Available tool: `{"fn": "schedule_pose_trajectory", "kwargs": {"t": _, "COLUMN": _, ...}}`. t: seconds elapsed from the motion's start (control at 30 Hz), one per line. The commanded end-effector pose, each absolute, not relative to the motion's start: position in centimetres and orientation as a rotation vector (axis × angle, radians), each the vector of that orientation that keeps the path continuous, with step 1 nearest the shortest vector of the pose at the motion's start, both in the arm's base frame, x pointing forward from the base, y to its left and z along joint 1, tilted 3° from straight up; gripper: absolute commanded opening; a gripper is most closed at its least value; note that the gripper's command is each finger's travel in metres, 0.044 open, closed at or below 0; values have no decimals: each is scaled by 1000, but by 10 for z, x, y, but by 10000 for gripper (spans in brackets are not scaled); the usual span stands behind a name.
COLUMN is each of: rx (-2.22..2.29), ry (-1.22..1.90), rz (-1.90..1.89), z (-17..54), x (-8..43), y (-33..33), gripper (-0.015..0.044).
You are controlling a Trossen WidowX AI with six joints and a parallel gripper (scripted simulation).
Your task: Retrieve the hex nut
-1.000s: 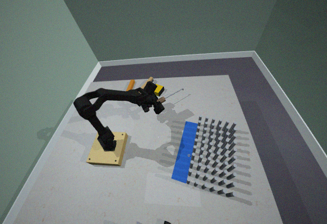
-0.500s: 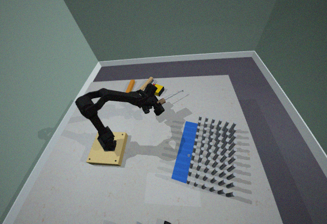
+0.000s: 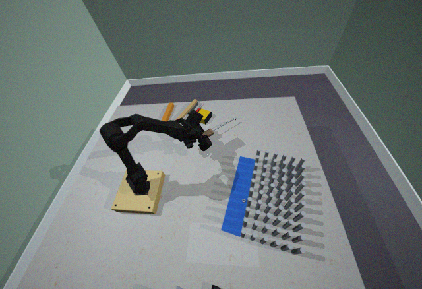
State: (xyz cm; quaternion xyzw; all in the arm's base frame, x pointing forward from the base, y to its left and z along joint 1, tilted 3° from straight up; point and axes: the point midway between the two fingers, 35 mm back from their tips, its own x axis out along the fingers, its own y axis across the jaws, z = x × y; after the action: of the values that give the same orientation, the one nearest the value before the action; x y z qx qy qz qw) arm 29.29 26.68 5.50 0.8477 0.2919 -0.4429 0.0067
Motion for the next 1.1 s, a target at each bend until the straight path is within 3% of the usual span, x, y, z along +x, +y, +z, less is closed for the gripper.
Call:
{"fn": "schedule_pose_trajectory", "kwargs": {"t": 0.0, "rx": 2643, "ry": 918, "rz": -1387, "z": 49, "x": 291, "y": 265, "gripper": 0}}
{"fn": "schedule_pose_trajectory", "kwargs": {"t": 0.97, "rx": 2642, "ry": 917, "rz": -1388, "z": 23, "x": 287, "y": 260, "gripper": 0}}
{"fn": "schedule_pose_trajectory", "kwargs": {"t": 1.07, "rx": 2651, "ry": 912, "rz": -1387, "z": 27, "x": 289, "y": 261, "gripper": 79}}
